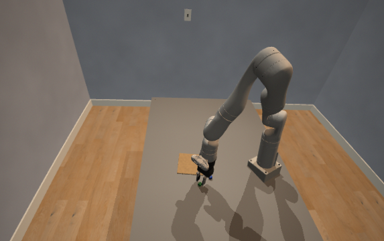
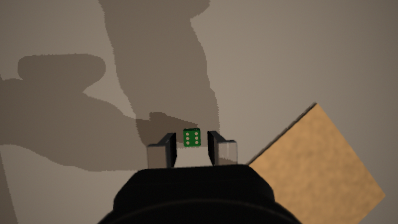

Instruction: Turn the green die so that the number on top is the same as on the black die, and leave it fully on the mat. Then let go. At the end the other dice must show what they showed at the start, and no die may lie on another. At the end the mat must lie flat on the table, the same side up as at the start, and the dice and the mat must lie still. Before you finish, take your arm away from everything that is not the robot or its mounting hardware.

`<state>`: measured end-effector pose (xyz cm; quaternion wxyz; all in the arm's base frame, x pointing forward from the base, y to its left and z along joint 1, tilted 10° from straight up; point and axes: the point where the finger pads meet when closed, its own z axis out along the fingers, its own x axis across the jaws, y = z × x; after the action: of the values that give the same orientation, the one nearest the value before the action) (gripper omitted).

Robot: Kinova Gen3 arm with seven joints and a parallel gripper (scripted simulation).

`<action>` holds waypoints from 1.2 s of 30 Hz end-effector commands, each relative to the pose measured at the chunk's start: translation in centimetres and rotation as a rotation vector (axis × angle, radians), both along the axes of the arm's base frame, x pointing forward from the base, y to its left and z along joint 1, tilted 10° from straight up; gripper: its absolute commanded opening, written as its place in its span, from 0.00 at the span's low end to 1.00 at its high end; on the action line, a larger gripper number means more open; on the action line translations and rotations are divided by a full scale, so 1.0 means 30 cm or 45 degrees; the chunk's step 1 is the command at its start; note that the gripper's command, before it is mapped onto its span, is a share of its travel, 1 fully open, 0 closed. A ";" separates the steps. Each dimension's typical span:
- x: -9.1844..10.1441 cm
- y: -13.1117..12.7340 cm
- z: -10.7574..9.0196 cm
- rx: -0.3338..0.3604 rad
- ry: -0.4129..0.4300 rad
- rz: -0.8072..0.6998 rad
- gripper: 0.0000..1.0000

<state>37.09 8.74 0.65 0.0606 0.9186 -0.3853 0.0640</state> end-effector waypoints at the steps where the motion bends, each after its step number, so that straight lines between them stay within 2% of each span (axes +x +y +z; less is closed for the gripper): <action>1: 0.007 0.001 -0.001 0.000 -0.007 0.001 0.64; 17: 0.008 0.000 -0.006 0.000 -0.007 0.001 0.64; 36: 0.012 -0.009 -0.063 0.000 -0.007 0.001 0.64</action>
<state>37.33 8.71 -1.03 0.0598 0.9197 -0.3826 0.0643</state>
